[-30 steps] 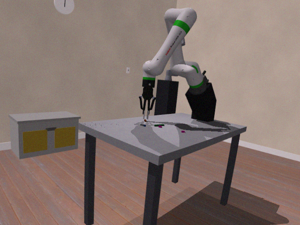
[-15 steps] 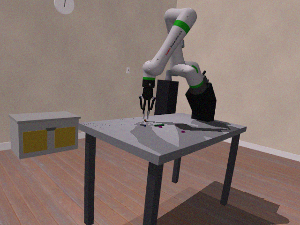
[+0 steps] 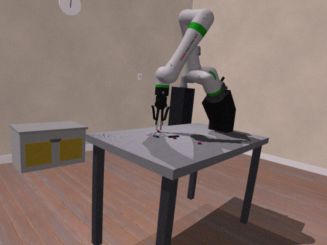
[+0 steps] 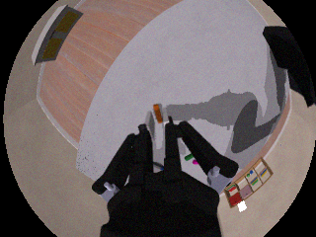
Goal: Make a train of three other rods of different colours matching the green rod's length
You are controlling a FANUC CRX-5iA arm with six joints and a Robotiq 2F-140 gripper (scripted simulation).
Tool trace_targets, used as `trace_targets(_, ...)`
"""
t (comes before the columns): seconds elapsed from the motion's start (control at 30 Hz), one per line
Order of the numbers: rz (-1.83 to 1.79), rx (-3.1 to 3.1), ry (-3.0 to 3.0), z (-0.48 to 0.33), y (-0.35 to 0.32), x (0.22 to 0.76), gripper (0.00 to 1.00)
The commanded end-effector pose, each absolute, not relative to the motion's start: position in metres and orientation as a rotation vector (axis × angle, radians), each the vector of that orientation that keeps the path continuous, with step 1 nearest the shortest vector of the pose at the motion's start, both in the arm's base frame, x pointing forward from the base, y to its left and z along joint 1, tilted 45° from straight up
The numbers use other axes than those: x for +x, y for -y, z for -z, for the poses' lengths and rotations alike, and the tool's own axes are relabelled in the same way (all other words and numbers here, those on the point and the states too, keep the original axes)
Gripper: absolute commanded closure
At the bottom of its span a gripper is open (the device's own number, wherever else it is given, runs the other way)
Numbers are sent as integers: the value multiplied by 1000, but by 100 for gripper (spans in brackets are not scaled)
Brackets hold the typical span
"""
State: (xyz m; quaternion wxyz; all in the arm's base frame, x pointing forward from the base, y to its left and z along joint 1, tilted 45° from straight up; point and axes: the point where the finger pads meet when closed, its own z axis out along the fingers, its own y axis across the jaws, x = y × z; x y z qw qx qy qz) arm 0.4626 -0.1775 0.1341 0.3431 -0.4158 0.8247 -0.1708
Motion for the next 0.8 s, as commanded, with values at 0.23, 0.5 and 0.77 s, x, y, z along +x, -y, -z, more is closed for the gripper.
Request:
trace_targets(0.23,444,-1080,-2143,-129,178,468,85)
trace_targets(0.5,444,-1080,-2143,-125,178,471,85)
trace_targets(0.77,444,-1080,-2143,-125,178,472,85)
